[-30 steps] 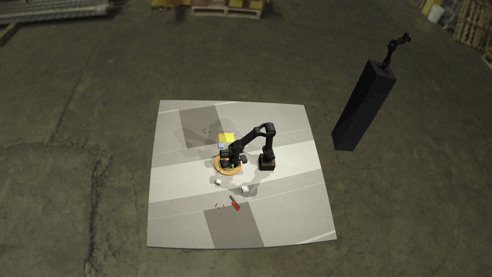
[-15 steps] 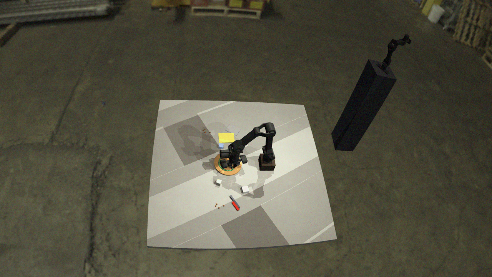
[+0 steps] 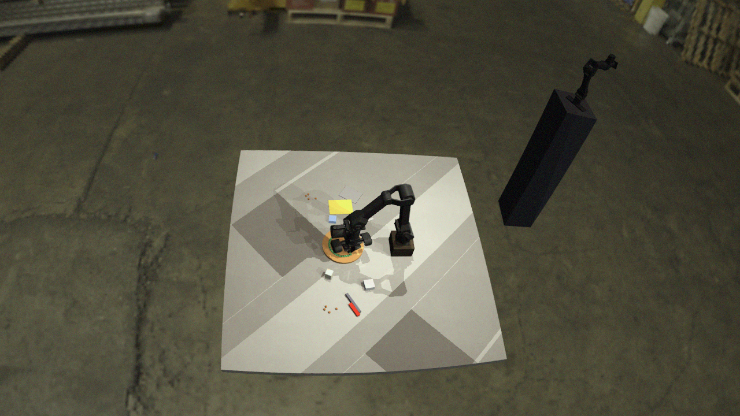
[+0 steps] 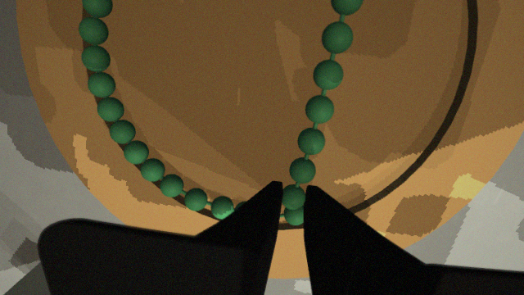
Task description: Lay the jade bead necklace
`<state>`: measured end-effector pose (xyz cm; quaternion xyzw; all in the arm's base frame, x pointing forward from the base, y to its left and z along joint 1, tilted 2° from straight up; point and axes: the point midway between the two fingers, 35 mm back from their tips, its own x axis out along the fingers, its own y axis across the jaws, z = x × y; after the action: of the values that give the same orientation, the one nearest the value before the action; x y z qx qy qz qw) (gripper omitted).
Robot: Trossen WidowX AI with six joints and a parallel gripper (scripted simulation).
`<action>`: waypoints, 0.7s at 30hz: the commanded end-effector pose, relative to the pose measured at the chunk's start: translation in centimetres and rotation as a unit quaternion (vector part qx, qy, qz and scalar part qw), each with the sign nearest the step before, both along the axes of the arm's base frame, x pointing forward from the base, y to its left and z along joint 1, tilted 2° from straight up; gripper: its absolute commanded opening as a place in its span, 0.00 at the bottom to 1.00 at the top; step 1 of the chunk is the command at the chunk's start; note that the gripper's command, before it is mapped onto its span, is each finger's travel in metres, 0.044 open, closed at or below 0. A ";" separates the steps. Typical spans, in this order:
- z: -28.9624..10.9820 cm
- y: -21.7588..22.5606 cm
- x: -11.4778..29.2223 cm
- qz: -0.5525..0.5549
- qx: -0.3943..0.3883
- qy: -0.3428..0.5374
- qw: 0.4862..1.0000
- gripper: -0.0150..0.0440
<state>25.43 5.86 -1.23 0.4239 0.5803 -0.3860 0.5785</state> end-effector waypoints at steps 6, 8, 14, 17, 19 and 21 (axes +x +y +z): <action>0.0 0.0 0.0 0.000 0.000 0.000 1.000 0.25; 0.0 0.0 0.0 0.000 0.000 0.000 1.000 0.25; 0.5 0.0 -0.2 -0.001 0.000 0.002 1.000 0.25; 0.6 0.0 -0.2 -0.002 0.000 0.002 1.000 0.25; 0.6 0.0 -0.4 -0.002 0.000 0.002 1.000 0.25; 0.6 0.1 -0.9 -0.002 0.000 0.003 1.000 0.25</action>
<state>25.17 5.85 -0.67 0.4241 0.5803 -0.3869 0.5777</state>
